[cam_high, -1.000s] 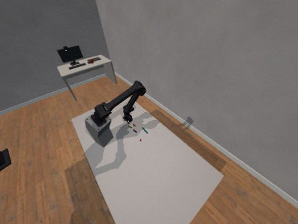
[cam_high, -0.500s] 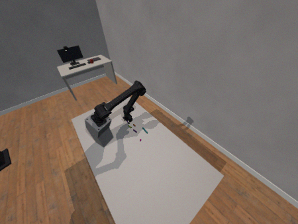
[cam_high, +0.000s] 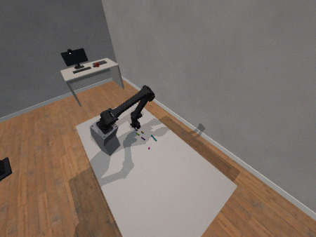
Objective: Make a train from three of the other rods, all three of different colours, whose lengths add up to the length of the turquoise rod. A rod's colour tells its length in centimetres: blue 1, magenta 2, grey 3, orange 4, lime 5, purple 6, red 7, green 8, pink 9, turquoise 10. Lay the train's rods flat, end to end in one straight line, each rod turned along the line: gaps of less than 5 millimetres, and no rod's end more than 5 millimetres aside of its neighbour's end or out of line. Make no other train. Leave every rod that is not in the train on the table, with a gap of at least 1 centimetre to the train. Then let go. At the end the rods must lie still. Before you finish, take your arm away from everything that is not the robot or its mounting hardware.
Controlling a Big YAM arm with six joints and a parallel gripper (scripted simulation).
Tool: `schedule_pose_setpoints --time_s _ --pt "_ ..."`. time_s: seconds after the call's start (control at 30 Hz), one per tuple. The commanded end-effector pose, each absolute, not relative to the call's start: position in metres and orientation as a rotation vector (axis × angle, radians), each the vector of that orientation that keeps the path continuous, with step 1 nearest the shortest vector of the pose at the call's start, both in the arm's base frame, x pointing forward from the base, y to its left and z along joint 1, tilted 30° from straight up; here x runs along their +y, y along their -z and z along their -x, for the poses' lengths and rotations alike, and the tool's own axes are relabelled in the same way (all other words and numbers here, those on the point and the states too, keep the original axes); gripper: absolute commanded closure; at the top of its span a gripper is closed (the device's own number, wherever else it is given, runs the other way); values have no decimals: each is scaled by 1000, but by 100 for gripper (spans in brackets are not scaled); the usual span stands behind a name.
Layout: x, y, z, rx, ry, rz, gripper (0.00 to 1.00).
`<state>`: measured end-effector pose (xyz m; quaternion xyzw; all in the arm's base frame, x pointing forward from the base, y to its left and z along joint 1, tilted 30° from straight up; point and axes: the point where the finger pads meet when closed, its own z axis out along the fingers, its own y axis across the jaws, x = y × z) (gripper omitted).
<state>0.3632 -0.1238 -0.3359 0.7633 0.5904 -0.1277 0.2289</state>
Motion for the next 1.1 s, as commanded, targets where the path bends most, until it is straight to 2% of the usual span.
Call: schedule_pose_setpoints --time_s 0.0,1.07 --pt "-115 341 -360 1642 353 -2088 77" --pt "-113 342 -358 1647 359 -2088 77"
